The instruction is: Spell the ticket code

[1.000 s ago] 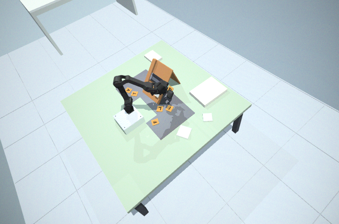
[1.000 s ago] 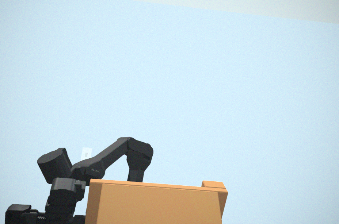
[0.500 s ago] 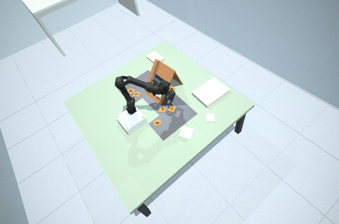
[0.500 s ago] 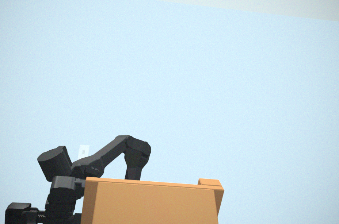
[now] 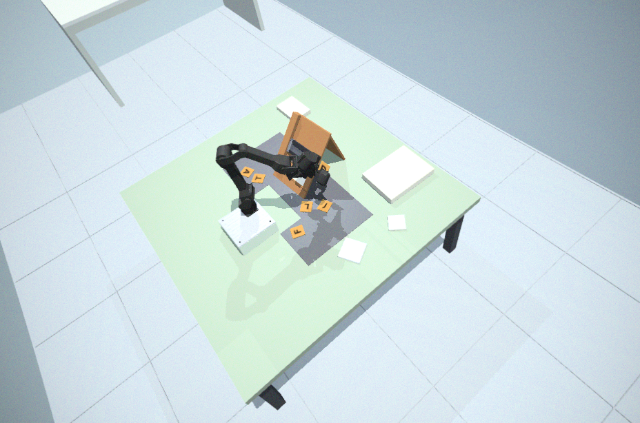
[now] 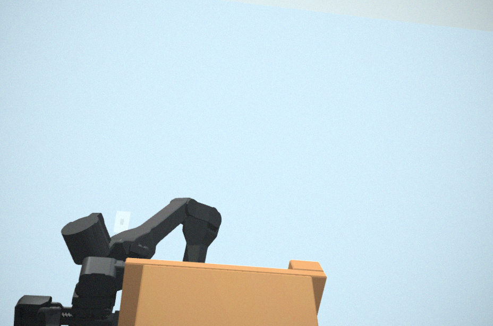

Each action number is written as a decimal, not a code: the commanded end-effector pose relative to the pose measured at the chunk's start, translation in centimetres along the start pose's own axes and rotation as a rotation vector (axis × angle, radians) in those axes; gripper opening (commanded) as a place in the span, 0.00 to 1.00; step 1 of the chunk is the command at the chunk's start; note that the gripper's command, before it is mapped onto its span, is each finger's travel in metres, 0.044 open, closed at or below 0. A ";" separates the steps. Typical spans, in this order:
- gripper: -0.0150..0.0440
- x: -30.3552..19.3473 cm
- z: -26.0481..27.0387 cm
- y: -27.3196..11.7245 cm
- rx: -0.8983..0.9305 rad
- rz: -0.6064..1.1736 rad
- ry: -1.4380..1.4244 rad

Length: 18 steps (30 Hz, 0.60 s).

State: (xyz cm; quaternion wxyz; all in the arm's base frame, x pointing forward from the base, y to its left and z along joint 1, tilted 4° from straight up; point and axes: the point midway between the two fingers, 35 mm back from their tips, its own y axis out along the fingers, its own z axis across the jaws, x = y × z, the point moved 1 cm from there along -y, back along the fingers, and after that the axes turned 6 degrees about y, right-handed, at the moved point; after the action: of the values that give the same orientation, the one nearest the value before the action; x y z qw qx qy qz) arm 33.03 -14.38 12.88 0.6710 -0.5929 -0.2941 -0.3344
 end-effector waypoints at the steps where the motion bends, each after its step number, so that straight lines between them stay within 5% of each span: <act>1: 0.25 0.0 0.3 0.0 -0.002 -0.002 0.004; 18: 0.25 -0.1 1.1 0.0 -0.002 -0.002 0.004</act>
State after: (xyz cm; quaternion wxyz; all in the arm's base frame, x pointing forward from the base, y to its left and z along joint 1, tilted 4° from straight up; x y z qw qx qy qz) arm 32.98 -13.48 12.93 0.6712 -0.5927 -0.2939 -0.3345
